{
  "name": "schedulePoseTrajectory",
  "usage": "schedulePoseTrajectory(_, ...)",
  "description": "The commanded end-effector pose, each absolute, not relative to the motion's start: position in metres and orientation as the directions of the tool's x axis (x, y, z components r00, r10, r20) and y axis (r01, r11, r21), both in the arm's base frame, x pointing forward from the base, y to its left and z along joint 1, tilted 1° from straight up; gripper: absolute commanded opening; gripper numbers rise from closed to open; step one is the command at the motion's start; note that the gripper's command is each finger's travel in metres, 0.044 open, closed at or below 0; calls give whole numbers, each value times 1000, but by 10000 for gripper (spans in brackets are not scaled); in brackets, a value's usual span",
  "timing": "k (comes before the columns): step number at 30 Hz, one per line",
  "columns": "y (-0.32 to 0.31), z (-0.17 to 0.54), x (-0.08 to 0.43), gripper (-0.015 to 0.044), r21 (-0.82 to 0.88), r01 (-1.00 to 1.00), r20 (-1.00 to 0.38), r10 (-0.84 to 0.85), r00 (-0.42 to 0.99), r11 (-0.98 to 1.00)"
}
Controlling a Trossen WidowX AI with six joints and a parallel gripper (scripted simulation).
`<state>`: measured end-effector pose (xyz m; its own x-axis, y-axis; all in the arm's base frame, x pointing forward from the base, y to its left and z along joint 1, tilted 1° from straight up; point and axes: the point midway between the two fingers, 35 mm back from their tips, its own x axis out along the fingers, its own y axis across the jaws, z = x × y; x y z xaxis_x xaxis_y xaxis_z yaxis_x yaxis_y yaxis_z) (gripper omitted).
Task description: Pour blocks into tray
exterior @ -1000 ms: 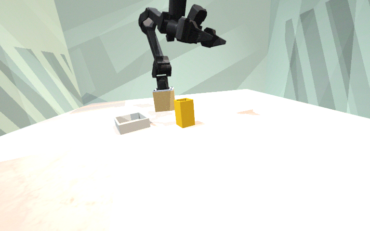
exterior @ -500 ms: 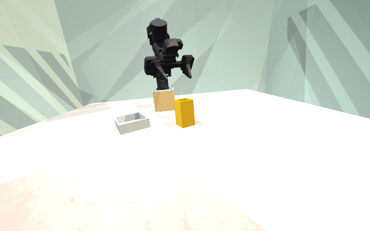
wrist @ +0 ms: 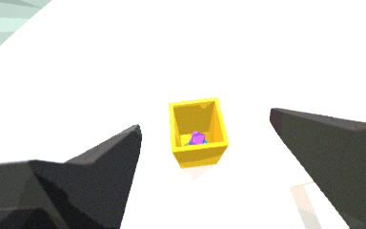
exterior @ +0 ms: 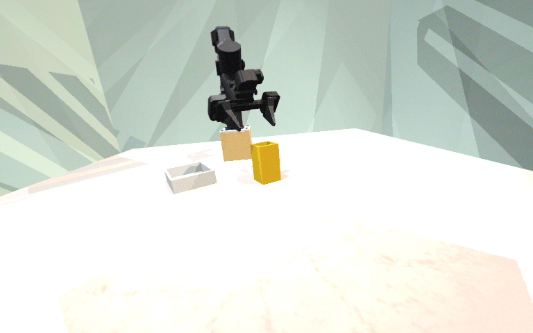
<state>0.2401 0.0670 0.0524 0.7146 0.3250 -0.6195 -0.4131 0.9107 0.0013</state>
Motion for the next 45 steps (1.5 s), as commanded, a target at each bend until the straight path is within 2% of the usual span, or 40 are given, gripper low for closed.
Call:
schedulePoseTrajectory(1, 66, 40, 240, 440, -4, -412, -622, 321, 714, 911)
schedulePoseTrajectory(16, 66, 8, 233, 440, -3, -412, -623, 320, 713, 911)
schedulePoseTrajectory(45, 80, -19, 264, 440, -3, -412, -622, 321, 714, 911)
